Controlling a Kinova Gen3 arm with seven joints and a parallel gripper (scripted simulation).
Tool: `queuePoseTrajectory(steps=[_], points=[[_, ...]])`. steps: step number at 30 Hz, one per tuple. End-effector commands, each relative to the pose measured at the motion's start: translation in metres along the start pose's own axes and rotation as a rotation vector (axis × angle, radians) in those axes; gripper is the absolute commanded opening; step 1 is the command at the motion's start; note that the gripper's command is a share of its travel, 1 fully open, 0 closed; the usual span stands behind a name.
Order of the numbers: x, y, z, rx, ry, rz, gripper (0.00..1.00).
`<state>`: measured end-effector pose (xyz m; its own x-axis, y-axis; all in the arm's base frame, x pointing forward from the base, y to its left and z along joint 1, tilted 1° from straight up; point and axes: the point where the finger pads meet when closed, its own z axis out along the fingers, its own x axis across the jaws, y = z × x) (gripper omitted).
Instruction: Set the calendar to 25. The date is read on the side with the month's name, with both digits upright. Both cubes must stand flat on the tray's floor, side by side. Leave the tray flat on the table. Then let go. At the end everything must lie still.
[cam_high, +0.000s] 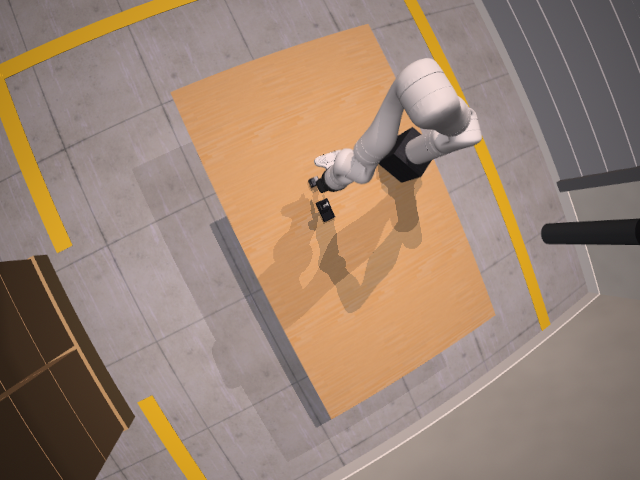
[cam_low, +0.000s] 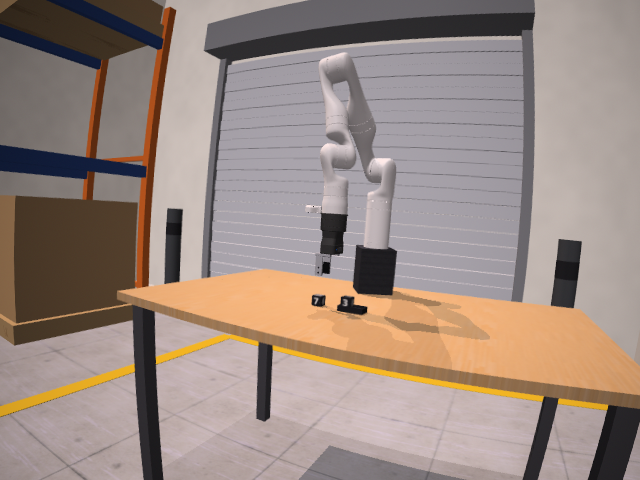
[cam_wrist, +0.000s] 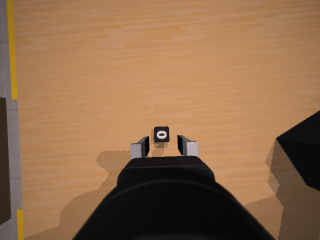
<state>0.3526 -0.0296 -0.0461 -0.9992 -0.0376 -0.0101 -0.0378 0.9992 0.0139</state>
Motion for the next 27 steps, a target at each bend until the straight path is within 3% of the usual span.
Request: queuePoseTrajectory(steps=[1,2,3,27], points=[[-0.0039,-0.0053,-0.0055,0.001,-0.012,0.013,0.9],[-0.0039,-0.0053,-0.0055,0.001,-0.012,0.013,0.9],[-0.0039,-0.0053,-0.0055,0.001,-0.012,0.013,1.0],[-0.0036,-0.0054,-0.0038,0.001,-0.012,0.011,1.0]])
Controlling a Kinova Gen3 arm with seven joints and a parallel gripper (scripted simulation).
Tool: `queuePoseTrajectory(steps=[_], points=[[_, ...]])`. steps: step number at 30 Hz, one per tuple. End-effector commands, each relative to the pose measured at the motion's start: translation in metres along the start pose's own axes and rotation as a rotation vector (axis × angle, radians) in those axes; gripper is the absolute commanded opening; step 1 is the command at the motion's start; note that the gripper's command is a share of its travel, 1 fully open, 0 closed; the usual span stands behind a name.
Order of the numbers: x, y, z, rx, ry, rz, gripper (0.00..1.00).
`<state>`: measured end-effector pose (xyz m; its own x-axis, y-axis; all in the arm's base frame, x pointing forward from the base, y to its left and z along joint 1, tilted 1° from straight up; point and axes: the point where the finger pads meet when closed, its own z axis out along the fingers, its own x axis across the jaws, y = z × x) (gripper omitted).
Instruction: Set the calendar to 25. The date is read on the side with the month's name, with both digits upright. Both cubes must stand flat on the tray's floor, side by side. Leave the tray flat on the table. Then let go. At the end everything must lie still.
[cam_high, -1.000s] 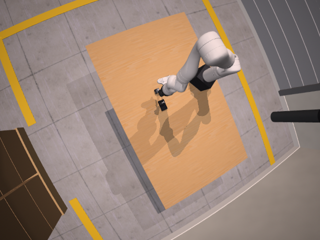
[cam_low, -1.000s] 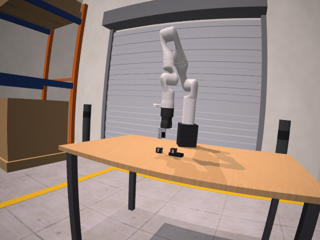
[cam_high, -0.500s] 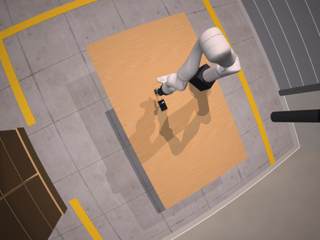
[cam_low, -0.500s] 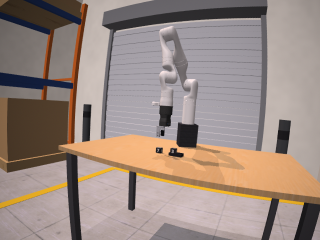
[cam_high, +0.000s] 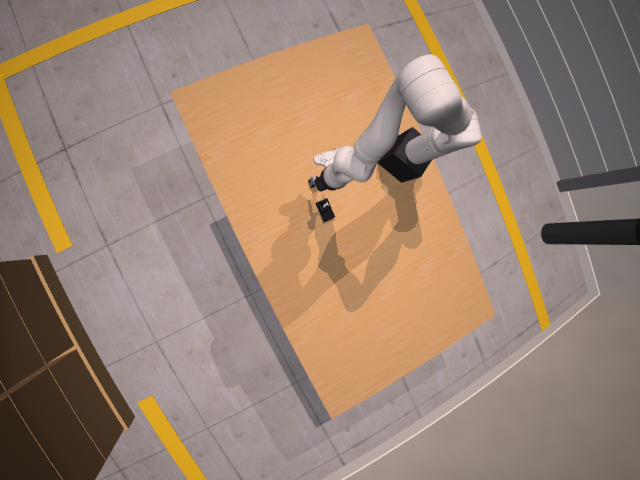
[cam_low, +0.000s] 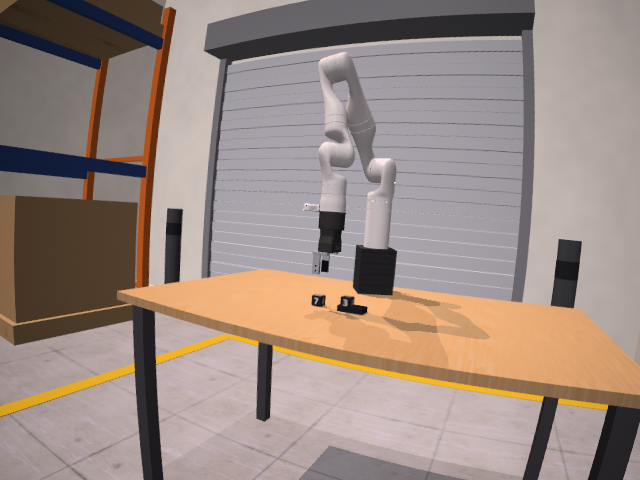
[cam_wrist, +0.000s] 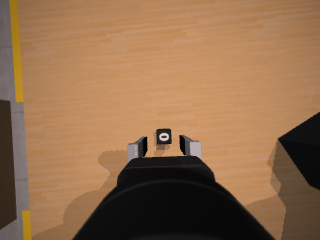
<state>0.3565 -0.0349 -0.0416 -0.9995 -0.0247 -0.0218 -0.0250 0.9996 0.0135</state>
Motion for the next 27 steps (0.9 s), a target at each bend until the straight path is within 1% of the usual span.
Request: queuePoseTrajectory(steps=[1,6,7,27], points=[[0.0005,-0.0002,0.0022,0.0,0.0,-0.003,1.0],[0.0017,-0.0004,0.0068,0.0,0.001,-0.009,1.0],[0.0017,-0.0004,0.0068,0.0,0.001,-0.009,0.9],[0.0017,-0.0004,0.0068,0.0,0.001,-0.009,0.9]])
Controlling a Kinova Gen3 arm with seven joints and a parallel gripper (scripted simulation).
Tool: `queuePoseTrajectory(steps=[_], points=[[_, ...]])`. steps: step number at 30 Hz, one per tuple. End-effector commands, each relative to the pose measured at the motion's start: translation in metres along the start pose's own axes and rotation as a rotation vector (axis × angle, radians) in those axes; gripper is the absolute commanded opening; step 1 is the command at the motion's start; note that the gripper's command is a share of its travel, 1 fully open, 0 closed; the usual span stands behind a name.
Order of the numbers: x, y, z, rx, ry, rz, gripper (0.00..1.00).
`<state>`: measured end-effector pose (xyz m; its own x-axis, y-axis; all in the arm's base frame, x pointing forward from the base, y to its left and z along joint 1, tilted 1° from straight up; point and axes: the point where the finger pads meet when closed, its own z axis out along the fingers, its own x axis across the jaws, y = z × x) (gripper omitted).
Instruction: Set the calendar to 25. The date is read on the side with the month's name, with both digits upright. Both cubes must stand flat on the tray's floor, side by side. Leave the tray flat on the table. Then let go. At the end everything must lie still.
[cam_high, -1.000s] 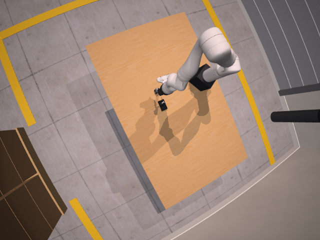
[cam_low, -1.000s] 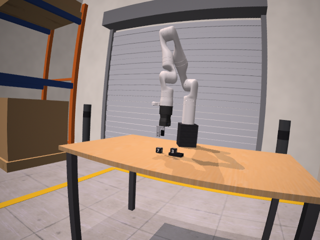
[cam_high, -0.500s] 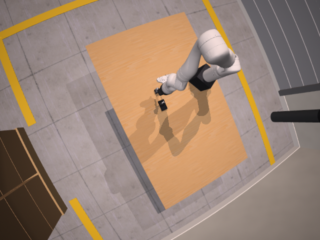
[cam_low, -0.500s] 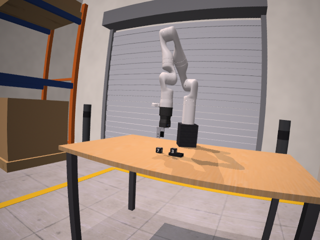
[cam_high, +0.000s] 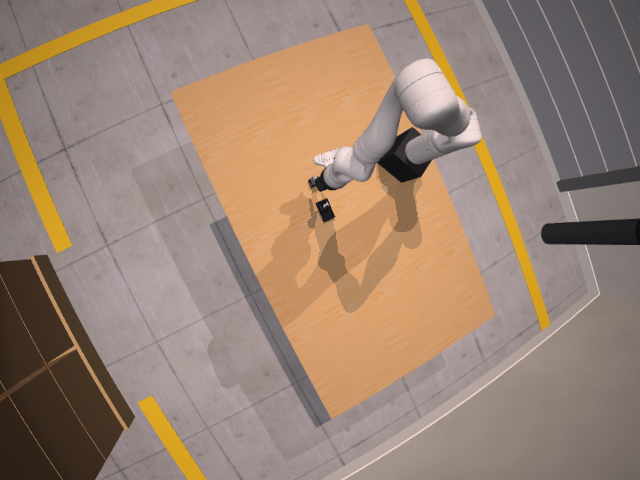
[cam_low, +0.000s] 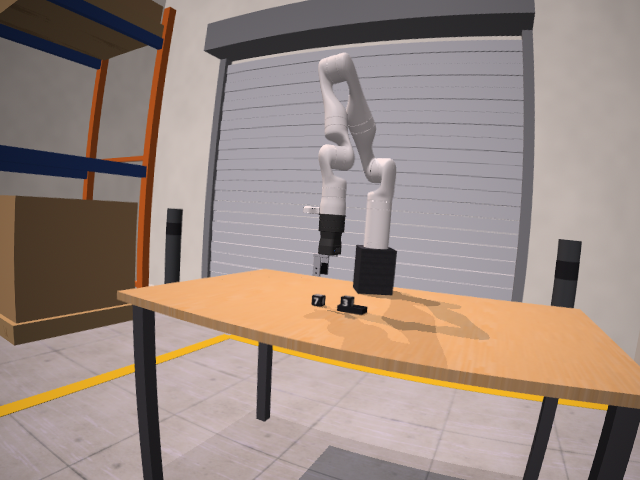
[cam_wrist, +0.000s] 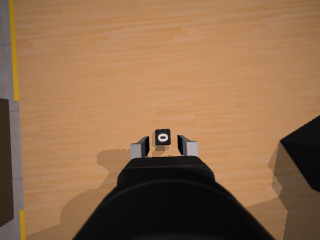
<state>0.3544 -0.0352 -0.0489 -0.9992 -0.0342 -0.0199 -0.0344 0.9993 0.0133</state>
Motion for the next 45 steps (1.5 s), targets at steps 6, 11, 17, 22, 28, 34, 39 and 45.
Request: queuePoseTrajectory(steps=[6,11,17,22,28,34,39,45], points=[[-0.001,0.0,0.0,0.0,-0.001,0.0,0.9],[-0.001,0.0,0.0,0.0,-0.001,0.0,0.9],[-0.001,0.0,0.0,0.0,-0.001,0.0,0.9],[-0.001,0.0,0.0,0.0,-0.002,0.0,0.9],[-0.001,0.0,0.003,0.0,-0.002,0.0,0.9],[0.0,0.0,0.009,0.001,-0.002,0.0,0.9],[0.0,0.0,0.013,0.001,-0.002,0.0,0.9],[0.0,0.0,0.022,0.001,-0.002,0.0,0.9]])
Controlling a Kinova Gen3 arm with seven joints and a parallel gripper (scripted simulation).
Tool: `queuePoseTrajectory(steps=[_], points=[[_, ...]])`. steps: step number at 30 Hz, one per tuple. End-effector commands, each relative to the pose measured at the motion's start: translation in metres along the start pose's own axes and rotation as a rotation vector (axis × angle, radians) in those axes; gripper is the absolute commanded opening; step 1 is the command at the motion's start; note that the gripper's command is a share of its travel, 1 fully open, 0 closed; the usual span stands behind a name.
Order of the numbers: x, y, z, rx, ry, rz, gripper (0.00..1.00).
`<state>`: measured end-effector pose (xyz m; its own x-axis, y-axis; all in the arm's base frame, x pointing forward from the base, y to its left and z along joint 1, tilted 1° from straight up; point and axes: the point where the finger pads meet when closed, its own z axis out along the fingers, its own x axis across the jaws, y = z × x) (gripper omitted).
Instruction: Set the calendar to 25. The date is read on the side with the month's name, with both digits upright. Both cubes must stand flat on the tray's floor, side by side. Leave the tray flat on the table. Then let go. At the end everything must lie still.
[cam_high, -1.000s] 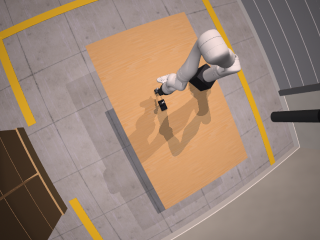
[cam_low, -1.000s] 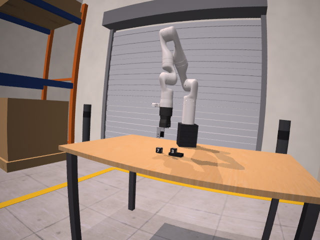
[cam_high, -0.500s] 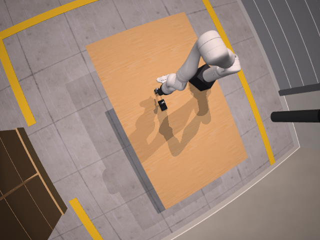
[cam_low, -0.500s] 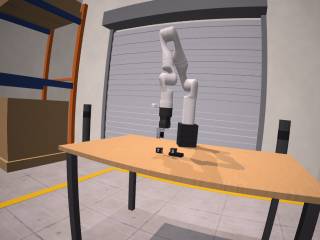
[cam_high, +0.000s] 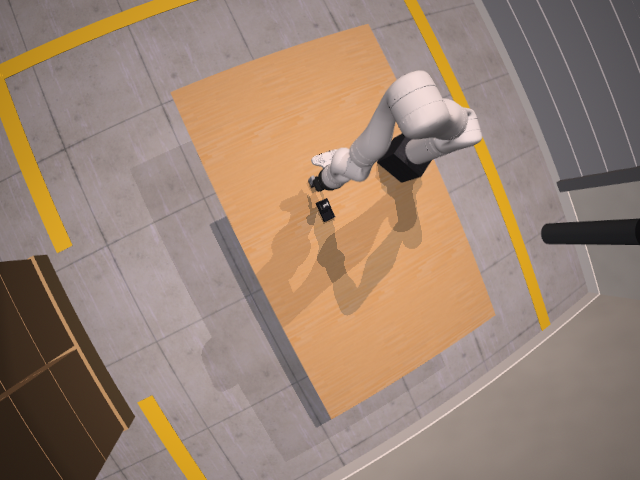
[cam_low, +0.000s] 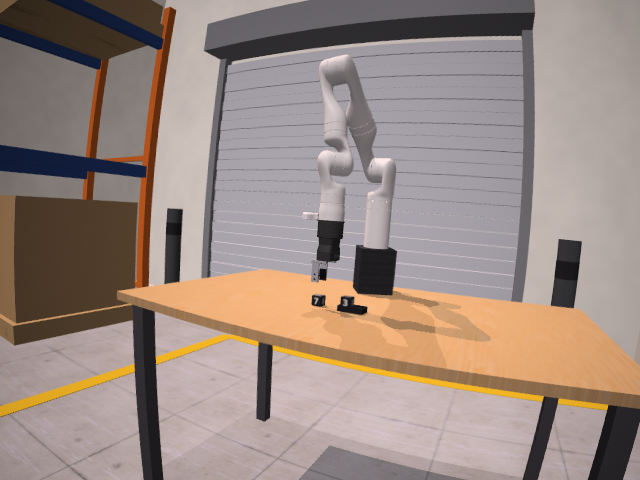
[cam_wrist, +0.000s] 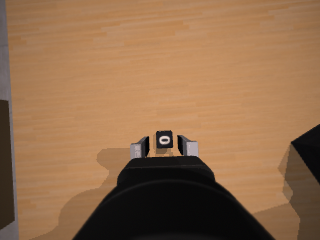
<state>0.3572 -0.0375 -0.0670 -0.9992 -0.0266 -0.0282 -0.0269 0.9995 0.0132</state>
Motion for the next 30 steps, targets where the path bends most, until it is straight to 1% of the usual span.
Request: queuePoseTrajectory(steps=[1,8,10,19,30], points=[[0.002,0.003,0.006,0.0,0.006,-0.007,0.9],[0.002,0.003,0.017,0.0,0.006,-0.007,0.9],[0.002,0.003,0.017,0.0,0.006,-0.007,0.9],[0.002,0.003,0.029,0.0,0.006,-0.007,0.9],[0.002,0.003,0.034,0.0,0.006,-0.007,0.9]])
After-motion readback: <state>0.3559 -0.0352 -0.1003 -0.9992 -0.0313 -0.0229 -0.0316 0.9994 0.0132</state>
